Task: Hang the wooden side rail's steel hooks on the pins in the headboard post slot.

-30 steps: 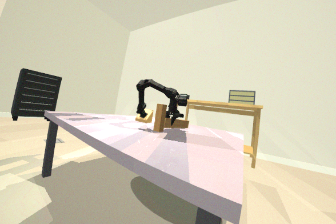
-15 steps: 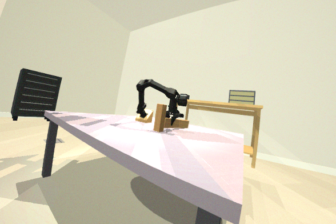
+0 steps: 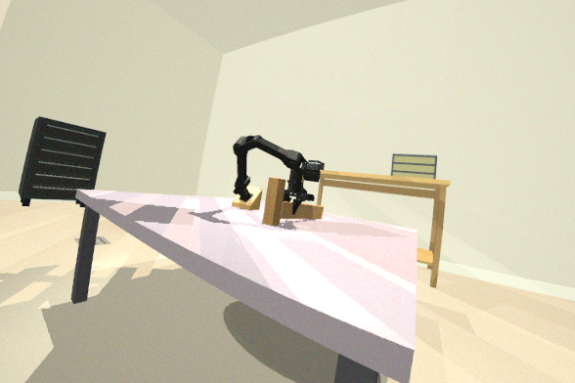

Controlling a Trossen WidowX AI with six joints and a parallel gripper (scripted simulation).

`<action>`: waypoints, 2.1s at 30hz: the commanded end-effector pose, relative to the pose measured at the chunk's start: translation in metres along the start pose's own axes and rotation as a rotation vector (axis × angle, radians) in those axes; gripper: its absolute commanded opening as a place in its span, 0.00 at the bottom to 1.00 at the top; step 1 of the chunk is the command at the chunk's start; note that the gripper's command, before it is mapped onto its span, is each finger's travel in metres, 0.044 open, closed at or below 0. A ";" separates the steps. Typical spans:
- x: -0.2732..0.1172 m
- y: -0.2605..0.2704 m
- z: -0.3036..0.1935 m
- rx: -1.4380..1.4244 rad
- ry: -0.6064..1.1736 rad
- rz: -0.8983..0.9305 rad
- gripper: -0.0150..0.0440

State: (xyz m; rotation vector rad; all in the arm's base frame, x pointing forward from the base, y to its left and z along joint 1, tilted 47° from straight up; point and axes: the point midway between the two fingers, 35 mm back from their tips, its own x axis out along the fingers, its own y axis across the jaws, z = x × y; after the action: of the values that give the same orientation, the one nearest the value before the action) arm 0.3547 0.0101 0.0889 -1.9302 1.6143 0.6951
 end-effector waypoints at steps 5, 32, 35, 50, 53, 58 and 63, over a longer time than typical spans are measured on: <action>-0.004 -0.001 -0.002 -0.002 -0.001 -0.014 0.25; -0.004 -0.002 -0.005 -0.002 0.000 -0.014 0.25; -0.005 -0.002 -0.005 -0.002 0.000 -0.014 0.25; -0.005 -0.003 -0.007 -0.002 0.000 -0.014 0.25; -0.005 -0.002 -0.007 -0.002 0.000 -0.014 0.25; -0.005 -0.002 -0.008 -0.002 0.000 -0.014 0.25; -0.005 -0.002 -0.008 -0.002 0.000 -0.014 0.25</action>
State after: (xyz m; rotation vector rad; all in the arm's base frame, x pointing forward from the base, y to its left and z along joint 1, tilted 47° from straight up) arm 0.3551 0.0054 0.0938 -1.9300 1.6142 0.6956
